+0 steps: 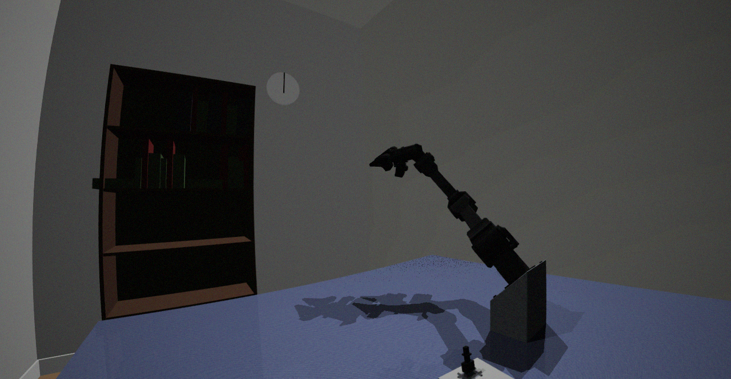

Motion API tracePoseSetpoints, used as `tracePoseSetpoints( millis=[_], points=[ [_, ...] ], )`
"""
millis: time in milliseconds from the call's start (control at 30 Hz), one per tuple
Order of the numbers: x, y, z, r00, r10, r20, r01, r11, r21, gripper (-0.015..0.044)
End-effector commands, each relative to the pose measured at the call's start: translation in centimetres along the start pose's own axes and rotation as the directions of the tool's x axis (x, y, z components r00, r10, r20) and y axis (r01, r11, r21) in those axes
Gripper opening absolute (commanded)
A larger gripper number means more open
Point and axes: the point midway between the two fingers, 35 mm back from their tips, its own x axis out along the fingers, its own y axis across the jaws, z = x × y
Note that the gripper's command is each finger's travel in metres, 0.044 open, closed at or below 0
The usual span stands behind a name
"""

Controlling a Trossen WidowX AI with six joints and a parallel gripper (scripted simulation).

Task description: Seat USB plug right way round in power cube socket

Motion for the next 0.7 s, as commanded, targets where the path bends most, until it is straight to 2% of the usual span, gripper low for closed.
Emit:
tracePoseSetpoints(
  millis=[0, 133, 333, 667],
  points=[
    [0.1, -0.2, -0.3, 1.000, -0.003, -0.003, 0.003, 1.000, -0.005, 0.0426],
    [1.5, -5.1, -5.9, 0.995, -0.082, -0.064, 0.075, 0.991, -0.110, 0.0440],
    [2.3, -10.3, -10.5, 0.980, -0.167, -0.107, 0.143, 0.968, -0.205, 0.0440],
    [2.6, -25.3, -19.2, 0.900, -0.399, -0.174, 0.312, 0.870, -0.383, 0.0440]
  ],
)
